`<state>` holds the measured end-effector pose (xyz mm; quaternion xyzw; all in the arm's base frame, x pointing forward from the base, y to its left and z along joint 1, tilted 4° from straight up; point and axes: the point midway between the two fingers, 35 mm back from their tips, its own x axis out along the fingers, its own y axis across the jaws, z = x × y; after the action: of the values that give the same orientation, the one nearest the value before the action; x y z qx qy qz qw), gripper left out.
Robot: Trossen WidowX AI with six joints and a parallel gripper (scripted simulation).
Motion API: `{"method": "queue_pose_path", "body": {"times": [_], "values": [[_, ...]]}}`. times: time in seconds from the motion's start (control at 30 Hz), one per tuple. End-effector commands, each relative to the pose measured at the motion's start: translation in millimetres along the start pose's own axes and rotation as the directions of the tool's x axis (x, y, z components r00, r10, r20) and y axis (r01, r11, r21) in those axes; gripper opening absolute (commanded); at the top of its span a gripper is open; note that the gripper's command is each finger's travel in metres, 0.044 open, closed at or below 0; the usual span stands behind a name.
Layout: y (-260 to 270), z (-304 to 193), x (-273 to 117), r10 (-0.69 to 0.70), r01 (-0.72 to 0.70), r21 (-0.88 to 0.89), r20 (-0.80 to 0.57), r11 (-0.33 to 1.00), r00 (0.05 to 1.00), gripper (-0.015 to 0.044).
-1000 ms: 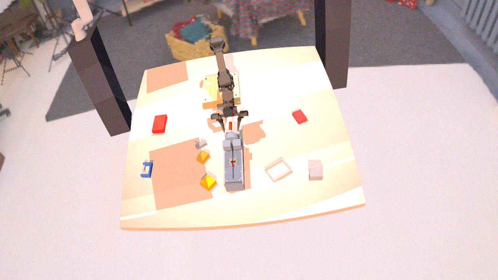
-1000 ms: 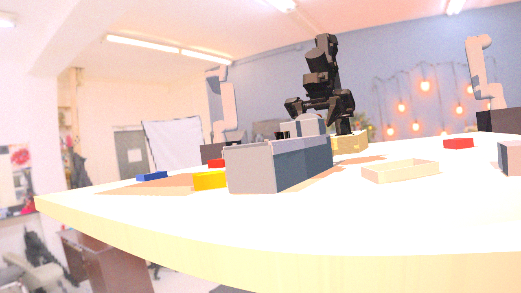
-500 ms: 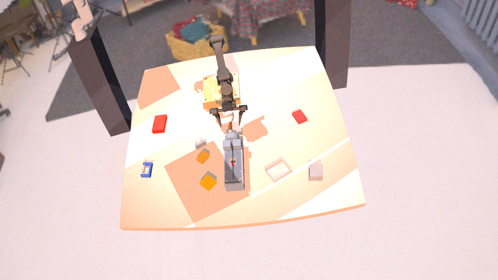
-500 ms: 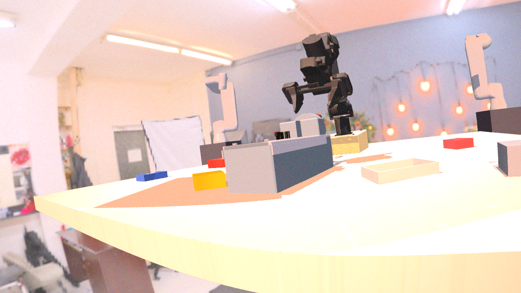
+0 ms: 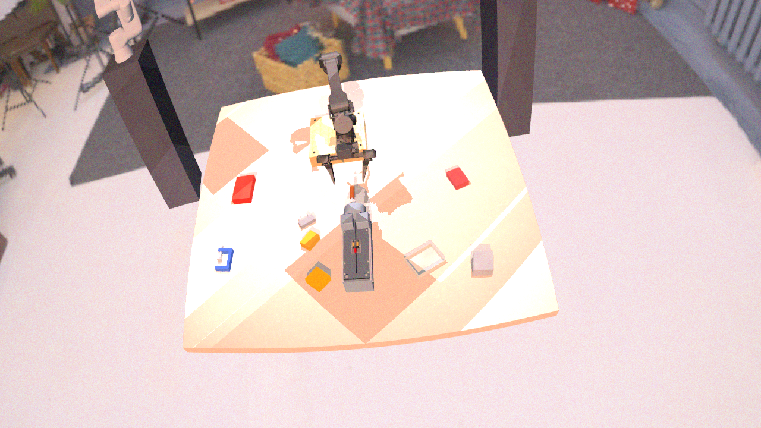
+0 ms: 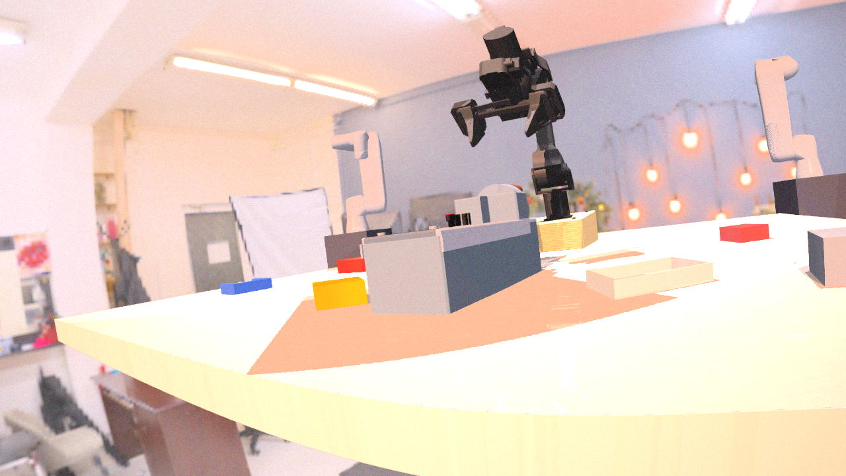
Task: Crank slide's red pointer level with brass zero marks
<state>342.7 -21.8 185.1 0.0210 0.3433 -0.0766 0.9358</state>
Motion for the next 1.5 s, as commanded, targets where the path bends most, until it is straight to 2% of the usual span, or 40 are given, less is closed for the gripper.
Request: {"method": "queue_pose_path", "body": {"times": [0.0, 0.63, 1.0, 1.47], "values": [[0, 15, 9, -0.002, 0.002, 0.011, -0.006, 1.000, 1.000, 0.0440], [-9, 90, 81, -0.012, 0.012, 0.066, -0.005, 0.998, 1.000, 0.0440], [-9, 51, 122, -0.012, 0.012, 0.067, -0.005, 0.998, 1.000, 0.0440], [-9, 51, 122, -0.012, 0.012, 0.067, -0.005, 0.998, 1.000, 0.0440]]}}
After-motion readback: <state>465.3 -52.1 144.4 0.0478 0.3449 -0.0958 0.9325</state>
